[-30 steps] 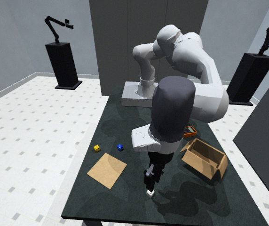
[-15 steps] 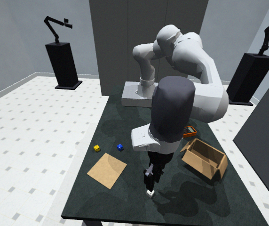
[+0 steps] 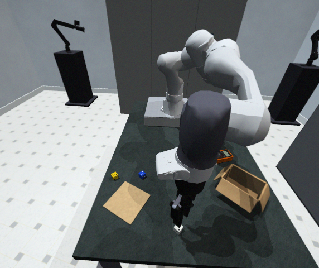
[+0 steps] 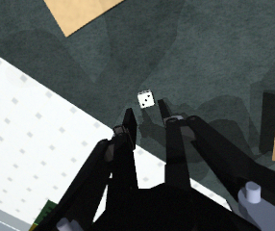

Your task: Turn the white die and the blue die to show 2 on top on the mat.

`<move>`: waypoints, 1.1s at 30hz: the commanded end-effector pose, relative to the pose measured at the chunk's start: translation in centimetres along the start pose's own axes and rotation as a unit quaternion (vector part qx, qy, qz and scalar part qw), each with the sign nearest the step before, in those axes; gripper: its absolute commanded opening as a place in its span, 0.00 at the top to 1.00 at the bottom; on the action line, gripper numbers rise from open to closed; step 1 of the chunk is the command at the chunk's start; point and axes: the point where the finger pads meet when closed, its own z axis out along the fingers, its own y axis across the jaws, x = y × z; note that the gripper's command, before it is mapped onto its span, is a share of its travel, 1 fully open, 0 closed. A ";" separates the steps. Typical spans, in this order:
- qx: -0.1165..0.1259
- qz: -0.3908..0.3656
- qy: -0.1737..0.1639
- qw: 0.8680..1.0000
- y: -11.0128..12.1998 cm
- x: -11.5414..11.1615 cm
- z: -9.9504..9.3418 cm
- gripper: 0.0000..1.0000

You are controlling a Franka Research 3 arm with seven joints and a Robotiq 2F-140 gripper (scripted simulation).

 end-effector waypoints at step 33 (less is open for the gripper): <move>-0.001 0.004 -0.001 1.000 0.0 -0.1 4.3 0.68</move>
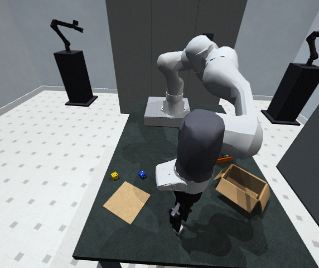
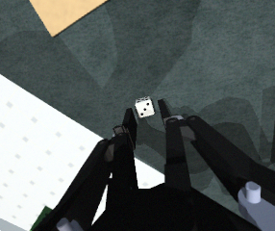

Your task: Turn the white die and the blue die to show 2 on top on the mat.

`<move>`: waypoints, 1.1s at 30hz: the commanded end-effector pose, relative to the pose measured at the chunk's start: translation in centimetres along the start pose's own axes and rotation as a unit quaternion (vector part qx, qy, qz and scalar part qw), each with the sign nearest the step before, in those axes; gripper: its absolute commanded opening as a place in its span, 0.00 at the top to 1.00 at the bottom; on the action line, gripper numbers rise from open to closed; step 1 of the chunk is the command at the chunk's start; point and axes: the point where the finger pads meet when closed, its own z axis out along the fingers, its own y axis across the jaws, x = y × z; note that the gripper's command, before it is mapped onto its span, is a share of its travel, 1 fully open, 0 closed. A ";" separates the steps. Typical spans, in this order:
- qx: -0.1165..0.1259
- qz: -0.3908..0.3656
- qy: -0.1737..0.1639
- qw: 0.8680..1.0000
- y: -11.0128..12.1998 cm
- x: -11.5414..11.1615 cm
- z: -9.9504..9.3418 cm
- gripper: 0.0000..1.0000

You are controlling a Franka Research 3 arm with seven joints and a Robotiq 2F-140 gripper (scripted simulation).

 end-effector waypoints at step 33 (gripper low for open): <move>0.003 0.001 -0.004 1.000 -0.3 -0.2 1.0 0.68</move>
